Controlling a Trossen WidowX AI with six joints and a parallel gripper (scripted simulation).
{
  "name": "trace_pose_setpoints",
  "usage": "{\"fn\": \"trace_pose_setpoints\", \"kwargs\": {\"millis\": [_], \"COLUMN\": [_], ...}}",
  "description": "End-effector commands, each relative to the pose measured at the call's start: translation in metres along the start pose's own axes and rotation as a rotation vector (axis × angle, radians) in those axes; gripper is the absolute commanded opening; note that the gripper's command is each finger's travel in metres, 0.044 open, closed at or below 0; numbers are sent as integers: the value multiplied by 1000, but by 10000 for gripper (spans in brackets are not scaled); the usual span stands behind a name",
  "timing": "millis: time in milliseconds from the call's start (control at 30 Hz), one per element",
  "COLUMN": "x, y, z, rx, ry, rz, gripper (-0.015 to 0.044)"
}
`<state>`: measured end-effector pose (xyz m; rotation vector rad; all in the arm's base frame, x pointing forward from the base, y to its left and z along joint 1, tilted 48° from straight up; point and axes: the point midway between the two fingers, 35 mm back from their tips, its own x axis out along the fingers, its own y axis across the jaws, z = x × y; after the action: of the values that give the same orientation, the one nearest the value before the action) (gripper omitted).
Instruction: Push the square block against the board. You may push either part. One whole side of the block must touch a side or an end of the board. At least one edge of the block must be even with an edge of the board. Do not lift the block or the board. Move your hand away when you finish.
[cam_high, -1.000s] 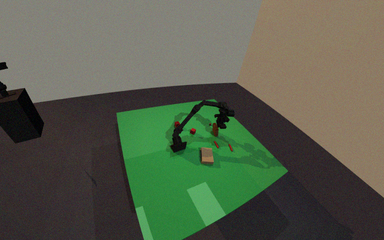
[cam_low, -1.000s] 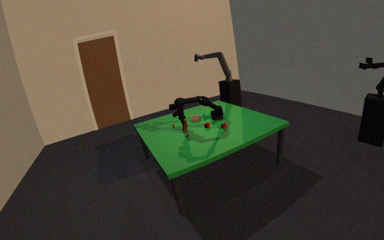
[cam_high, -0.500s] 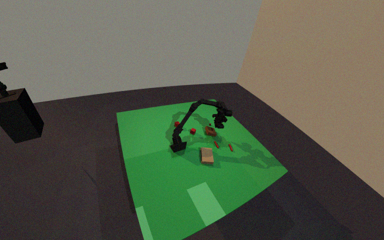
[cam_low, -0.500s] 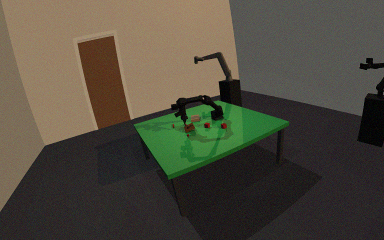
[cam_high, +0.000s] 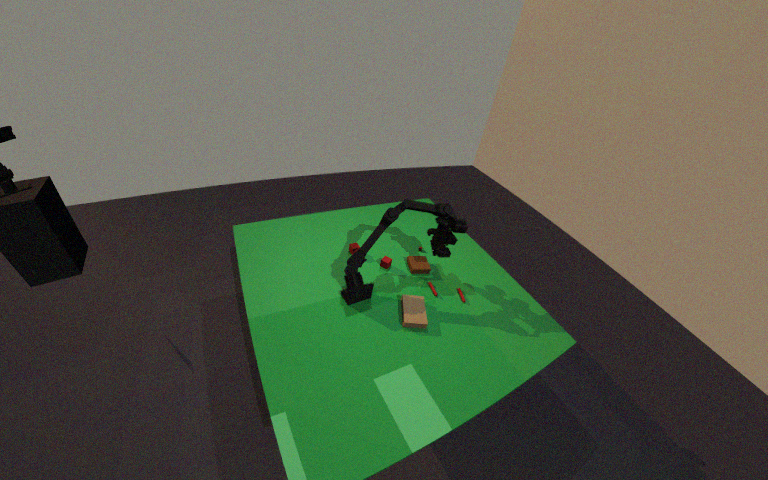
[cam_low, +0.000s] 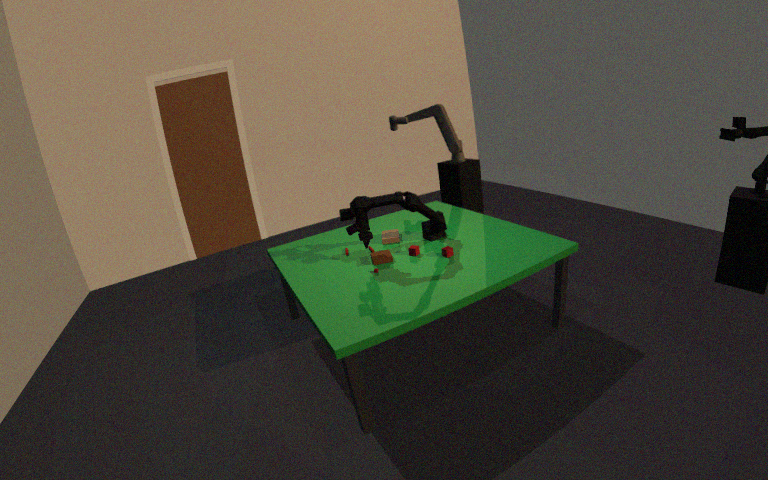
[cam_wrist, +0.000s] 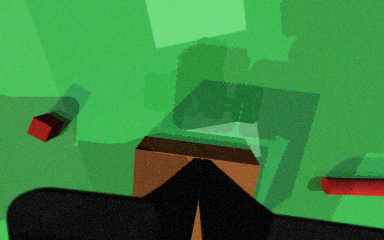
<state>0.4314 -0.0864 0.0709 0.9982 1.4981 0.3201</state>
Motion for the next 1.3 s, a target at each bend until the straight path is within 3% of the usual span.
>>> {"fn": "trace_pose_setpoints", "kwargs": {"millis": [0,533,733,1267], "x": [-1,0,-47,-49], "y": [1,1,2,2], "z": [6,30,25,25], "rx": [-1,-9,-19,-19], "ry": [-7,-26,-125,-129], "rz": [4,14,-37,-39], "gripper": [0,0,0,0]}}
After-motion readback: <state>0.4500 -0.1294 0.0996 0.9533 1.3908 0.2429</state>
